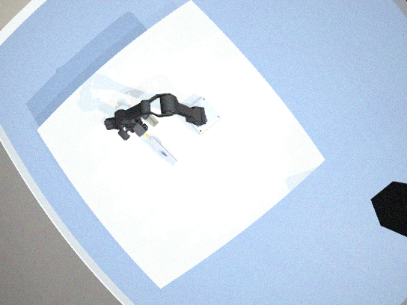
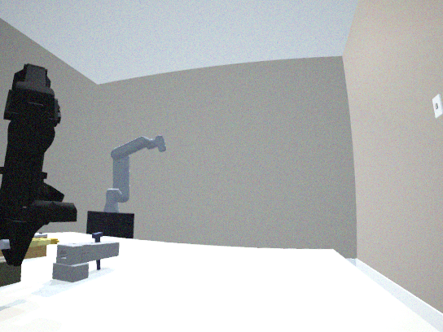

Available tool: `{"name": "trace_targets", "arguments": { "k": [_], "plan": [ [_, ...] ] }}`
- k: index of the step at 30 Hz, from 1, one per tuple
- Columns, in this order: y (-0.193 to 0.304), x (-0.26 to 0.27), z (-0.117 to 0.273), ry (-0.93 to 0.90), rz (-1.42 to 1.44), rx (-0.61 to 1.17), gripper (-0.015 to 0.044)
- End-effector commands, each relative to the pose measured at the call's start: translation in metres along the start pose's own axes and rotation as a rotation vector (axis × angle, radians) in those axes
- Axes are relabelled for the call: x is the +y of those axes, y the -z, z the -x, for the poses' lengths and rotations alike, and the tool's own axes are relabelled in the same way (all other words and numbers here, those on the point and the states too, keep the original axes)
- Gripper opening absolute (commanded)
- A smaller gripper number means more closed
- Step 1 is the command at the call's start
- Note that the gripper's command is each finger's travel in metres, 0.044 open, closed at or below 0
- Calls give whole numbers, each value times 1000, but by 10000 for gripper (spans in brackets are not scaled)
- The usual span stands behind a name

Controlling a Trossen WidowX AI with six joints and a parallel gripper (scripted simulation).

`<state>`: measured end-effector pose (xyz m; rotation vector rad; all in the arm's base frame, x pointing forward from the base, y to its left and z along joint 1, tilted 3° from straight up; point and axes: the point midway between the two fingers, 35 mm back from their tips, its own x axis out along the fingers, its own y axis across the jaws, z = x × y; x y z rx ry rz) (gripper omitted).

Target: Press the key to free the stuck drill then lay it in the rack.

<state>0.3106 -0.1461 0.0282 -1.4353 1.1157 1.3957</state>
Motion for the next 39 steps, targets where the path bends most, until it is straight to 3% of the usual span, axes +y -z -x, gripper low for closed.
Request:
{"name": "trace_targets", "arguments": {
  "k": [1, 39],
  "plan": [
    [1, -1, 3, 2, -4, 6, 0],
    [1, 0, 15, 2, -4, 6, 0]
  ]
}}
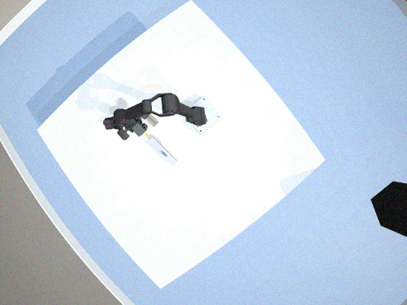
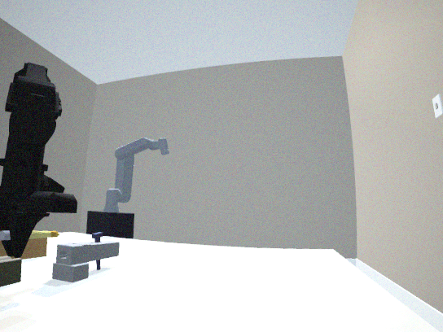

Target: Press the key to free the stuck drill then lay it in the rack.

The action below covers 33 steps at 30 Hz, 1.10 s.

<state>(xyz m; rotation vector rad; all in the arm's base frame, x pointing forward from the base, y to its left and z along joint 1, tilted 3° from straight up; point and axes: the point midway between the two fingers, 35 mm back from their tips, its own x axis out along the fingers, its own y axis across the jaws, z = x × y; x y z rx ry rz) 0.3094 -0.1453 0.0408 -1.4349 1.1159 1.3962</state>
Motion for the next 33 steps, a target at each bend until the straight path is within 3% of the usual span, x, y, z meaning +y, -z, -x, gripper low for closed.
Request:
{"name": "trace_targets", "arguments": {
  "k": [1, 33],
  "plan": [
    [2, -1, 3, 3, -4, 6, 0],
    [4, 2, 6, 2, -4, 7, 0]
  ]
}}
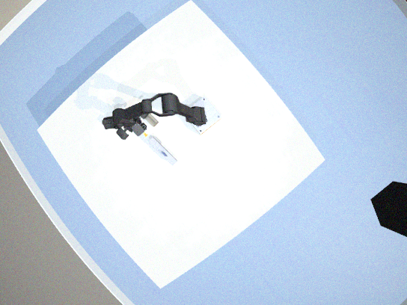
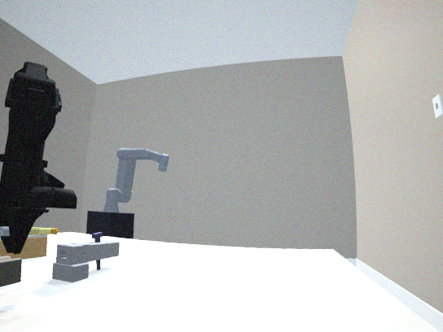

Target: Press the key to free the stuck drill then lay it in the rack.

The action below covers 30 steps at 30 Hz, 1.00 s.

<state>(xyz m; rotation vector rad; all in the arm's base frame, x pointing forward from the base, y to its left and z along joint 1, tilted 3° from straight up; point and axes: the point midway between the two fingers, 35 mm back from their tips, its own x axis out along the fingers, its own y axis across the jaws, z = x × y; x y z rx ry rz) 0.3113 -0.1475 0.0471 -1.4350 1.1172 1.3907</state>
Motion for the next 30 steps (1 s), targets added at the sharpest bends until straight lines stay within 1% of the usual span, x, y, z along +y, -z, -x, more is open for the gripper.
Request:
{"name": "trace_targets", "arguments": {
  "k": [1, 30],
  "plan": [
    [2, 6, 0, 0, 0, 5, 0],
    [19, 67, -7, -6, 0, 7, 0]
  ]
}}
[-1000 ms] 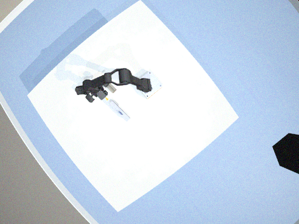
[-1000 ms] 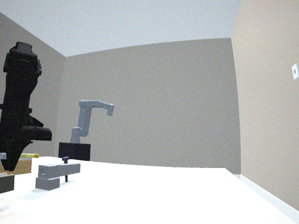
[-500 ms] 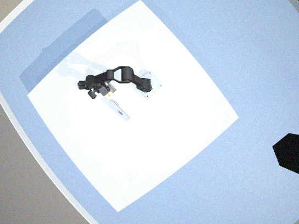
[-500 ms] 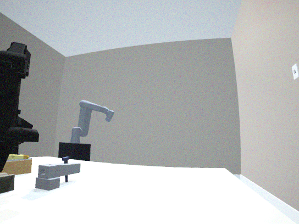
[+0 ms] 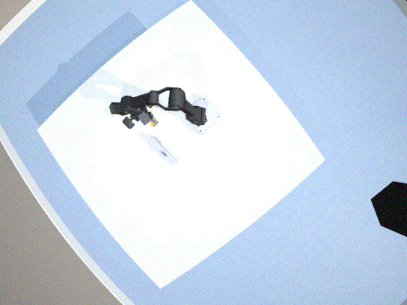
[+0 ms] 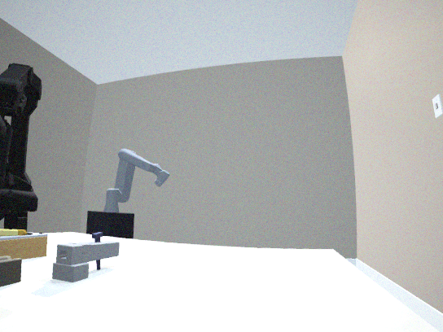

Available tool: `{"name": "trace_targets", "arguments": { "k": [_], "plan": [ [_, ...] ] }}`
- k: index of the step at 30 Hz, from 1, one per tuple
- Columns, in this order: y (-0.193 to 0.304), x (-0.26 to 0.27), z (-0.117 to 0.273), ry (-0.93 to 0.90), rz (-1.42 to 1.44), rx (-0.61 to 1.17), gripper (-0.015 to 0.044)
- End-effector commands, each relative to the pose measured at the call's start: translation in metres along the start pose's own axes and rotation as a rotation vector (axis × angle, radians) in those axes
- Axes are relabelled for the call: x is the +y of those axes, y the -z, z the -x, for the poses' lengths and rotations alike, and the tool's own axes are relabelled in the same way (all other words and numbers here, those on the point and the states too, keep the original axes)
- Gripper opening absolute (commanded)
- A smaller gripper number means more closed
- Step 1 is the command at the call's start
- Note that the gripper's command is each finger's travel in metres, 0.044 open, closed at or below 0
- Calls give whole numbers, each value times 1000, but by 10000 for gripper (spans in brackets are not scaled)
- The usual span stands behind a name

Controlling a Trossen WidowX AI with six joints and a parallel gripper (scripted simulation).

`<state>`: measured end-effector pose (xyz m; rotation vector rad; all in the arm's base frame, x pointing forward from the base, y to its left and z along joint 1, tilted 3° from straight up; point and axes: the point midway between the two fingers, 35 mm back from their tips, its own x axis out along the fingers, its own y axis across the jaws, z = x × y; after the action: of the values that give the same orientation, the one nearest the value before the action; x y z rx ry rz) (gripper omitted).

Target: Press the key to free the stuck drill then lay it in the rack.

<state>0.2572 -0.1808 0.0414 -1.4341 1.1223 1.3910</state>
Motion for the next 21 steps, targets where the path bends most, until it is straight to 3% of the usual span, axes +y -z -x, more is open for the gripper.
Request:
{"name": "trace_targets", "arguments": {
  "k": [1, 21],
  "plan": [
    [2, 8, 0, -3, 2, 5, 0],
    [3, 11, -27, -3, 2, 5, 0]
  ]
}}
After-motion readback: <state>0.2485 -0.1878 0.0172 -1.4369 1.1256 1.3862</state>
